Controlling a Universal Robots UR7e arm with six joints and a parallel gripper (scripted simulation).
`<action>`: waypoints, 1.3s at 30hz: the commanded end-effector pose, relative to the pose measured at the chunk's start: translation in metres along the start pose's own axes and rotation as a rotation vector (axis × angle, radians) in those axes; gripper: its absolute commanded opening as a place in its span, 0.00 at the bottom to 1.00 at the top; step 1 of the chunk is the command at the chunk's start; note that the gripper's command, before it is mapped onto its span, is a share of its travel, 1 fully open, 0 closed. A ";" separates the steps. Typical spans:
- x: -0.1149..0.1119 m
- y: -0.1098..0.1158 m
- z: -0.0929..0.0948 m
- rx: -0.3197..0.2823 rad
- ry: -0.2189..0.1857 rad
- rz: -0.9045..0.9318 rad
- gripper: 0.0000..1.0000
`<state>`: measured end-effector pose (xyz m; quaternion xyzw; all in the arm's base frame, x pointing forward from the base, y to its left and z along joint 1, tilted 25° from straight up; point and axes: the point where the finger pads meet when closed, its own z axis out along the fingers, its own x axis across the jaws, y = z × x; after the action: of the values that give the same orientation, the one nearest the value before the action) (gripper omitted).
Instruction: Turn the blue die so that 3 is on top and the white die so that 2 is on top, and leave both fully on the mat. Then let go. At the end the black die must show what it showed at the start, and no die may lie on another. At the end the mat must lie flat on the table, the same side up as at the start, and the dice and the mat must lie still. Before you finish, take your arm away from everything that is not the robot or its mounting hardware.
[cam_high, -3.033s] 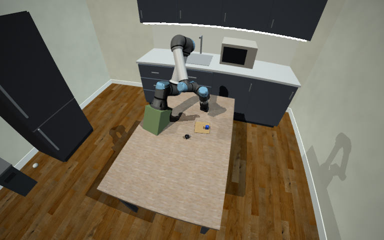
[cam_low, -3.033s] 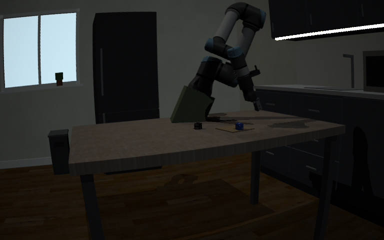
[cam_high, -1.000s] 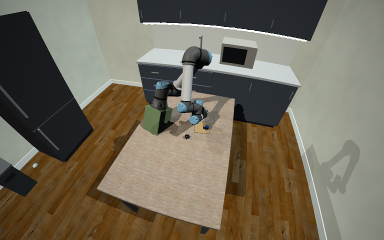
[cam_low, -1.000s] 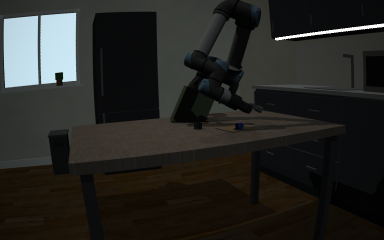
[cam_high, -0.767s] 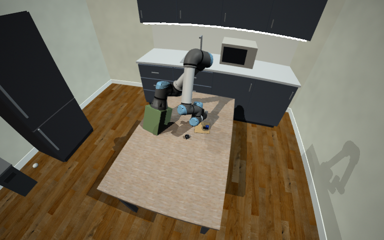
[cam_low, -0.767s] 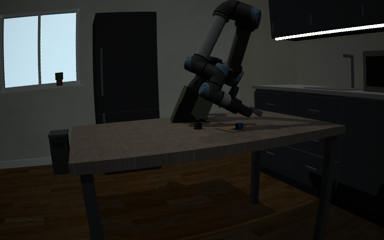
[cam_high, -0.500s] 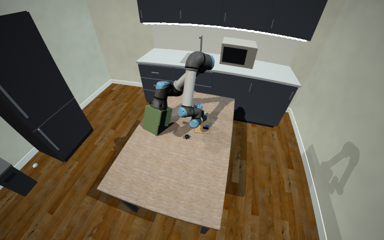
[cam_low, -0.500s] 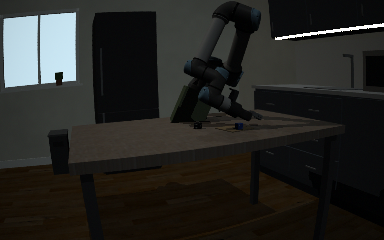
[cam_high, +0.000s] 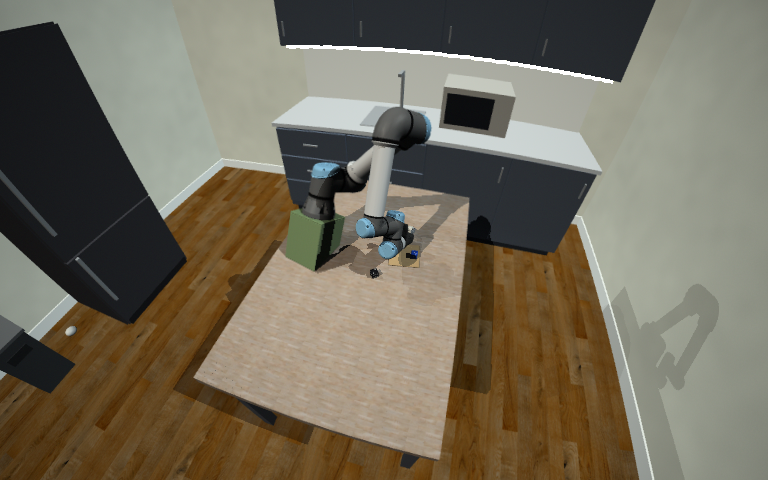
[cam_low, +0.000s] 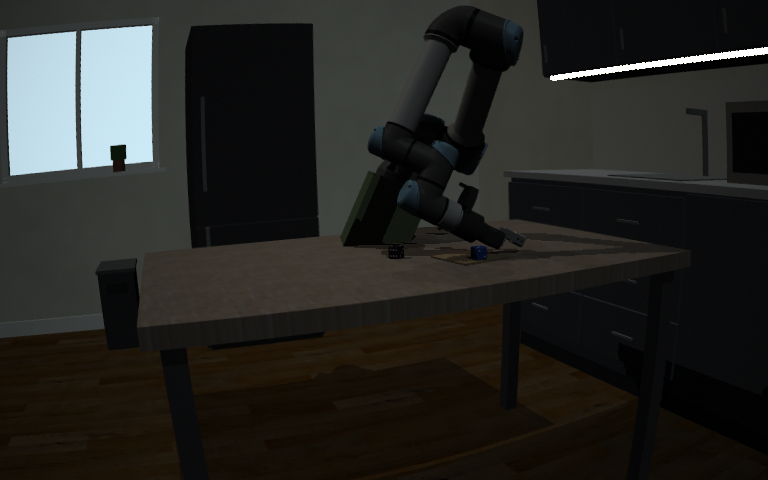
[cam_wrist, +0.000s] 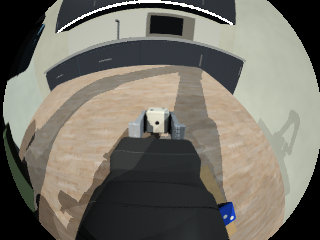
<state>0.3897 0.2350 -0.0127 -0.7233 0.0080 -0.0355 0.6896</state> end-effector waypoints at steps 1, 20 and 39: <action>0.001 0.001 0.000 -0.001 -0.001 -0.001 0.57; 0.001 0.001 0.000 -0.001 -0.001 -0.001 0.57; 0.001 0.004 0.002 -0.001 -0.001 -0.001 0.57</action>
<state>0.3900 0.2355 -0.0140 -0.7234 0.0078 -0.0359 0.6894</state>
